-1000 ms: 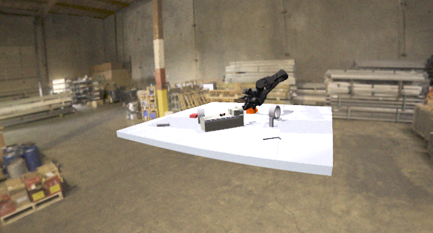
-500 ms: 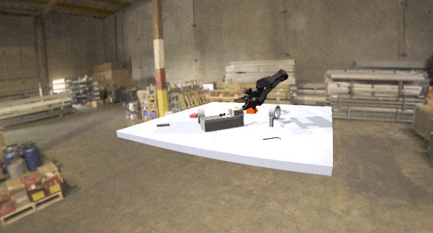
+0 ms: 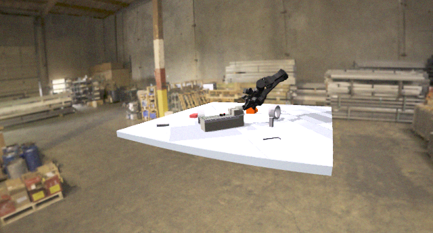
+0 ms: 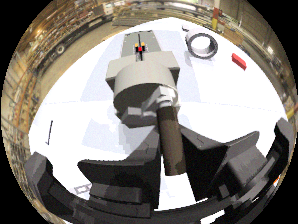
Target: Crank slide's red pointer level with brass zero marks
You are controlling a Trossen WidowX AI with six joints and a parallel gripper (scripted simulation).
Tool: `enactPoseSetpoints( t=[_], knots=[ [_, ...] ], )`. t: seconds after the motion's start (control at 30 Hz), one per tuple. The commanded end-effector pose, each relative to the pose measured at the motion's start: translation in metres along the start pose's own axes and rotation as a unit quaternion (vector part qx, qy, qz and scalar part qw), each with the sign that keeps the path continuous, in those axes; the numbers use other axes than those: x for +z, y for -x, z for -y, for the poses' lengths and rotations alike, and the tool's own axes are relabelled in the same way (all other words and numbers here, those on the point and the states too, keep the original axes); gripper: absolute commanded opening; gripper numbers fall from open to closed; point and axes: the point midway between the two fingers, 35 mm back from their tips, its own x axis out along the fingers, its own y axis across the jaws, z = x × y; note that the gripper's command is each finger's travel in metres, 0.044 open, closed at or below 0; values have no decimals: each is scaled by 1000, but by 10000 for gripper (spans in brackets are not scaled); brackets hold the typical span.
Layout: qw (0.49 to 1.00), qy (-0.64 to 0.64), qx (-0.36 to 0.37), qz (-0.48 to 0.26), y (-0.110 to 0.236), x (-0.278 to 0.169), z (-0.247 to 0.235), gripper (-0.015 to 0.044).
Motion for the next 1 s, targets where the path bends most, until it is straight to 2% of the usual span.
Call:
enactPoseSetpoints(
  t=[0.0,0.97],
  knots=[
    [1000,1,10,6,4,3,-8,0],
    [1000,1,10,6,5,4,-11,0]
  ],
)
